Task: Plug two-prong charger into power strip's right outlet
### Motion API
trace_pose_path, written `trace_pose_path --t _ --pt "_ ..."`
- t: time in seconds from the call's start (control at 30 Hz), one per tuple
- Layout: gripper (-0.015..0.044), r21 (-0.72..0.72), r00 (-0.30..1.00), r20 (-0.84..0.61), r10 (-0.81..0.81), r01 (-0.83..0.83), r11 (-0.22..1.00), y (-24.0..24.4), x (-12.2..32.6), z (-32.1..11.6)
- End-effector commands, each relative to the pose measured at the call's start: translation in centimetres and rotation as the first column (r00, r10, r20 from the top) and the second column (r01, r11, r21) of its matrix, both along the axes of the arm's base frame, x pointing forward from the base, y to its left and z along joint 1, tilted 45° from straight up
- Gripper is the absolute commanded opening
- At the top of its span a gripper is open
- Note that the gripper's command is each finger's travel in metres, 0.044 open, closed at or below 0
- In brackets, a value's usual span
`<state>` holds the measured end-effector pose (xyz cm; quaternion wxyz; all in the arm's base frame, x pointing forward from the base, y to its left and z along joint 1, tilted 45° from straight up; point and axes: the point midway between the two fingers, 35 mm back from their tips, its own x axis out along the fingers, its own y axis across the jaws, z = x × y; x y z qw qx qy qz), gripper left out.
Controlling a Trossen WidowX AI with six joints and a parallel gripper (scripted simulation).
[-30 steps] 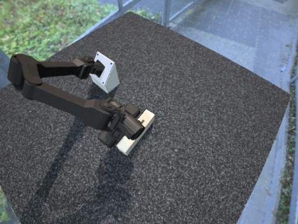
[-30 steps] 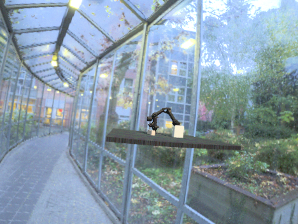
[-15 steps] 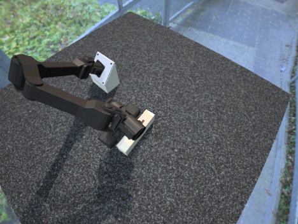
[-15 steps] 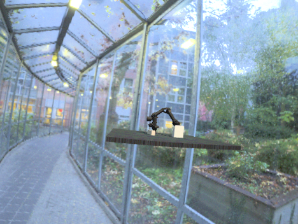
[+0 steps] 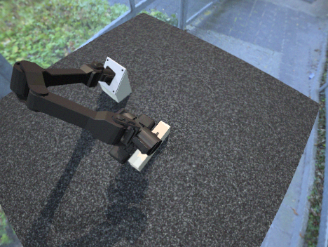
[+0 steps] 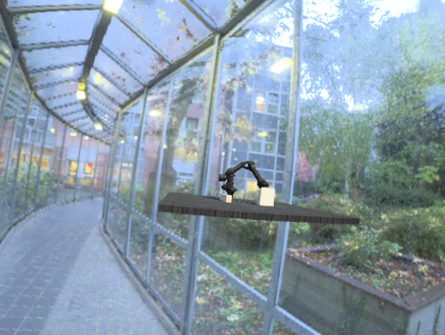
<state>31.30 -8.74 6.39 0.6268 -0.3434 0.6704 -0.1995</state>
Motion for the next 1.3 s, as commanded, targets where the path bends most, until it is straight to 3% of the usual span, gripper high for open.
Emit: trace_pose_path --t 0.0,1.27 --pt "0.0 0.005 1.0 0.027 -0.001 0.001 1.0 0.13 0.9 0.09" --pt "0.0 0.005 1.0 0.027 -0.001 0.001 1.0 0.15 1.0 0.1"
